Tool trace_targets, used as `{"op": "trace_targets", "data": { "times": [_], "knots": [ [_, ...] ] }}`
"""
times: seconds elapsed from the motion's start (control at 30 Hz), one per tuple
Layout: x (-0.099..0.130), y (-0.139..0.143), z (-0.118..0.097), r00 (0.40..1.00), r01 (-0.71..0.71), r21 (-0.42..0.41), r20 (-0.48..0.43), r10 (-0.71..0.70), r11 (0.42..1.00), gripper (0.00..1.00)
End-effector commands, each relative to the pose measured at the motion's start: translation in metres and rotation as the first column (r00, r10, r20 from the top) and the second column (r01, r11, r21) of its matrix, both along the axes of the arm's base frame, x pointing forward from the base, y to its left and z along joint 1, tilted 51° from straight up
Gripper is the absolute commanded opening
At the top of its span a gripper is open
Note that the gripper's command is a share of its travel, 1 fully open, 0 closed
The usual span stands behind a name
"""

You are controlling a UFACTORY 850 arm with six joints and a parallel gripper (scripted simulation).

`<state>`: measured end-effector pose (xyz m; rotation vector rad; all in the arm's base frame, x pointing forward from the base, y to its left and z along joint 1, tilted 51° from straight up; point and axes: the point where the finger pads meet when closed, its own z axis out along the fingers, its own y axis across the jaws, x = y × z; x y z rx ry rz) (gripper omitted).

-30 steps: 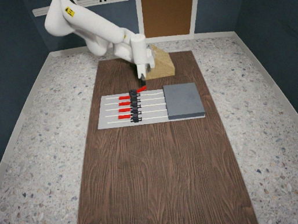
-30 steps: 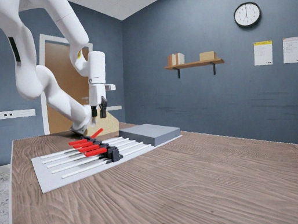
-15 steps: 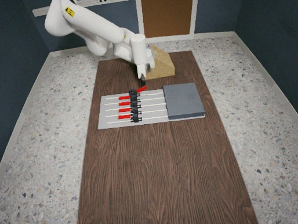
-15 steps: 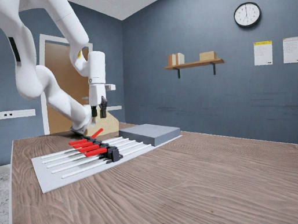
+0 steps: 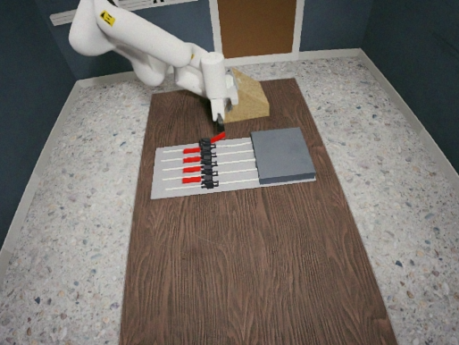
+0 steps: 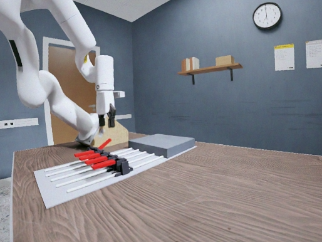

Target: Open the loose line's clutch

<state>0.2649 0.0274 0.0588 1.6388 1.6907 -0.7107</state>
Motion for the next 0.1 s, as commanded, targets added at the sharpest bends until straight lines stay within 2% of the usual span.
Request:
{"op": "trace_targets", "data": {
  "times": [0.0, 0.07],
  "knots": [
    [0.0004, 0.0006, 0.0000, 1.000, 0.000, 0.001, 0.001, 0.000, 1.000, 1.00],
    [0.0004, 0.0006, 0.0000, 1.000, 0.000, 0.001, 0.001, 0.000, 1.000, 1.00]
  ]
}}
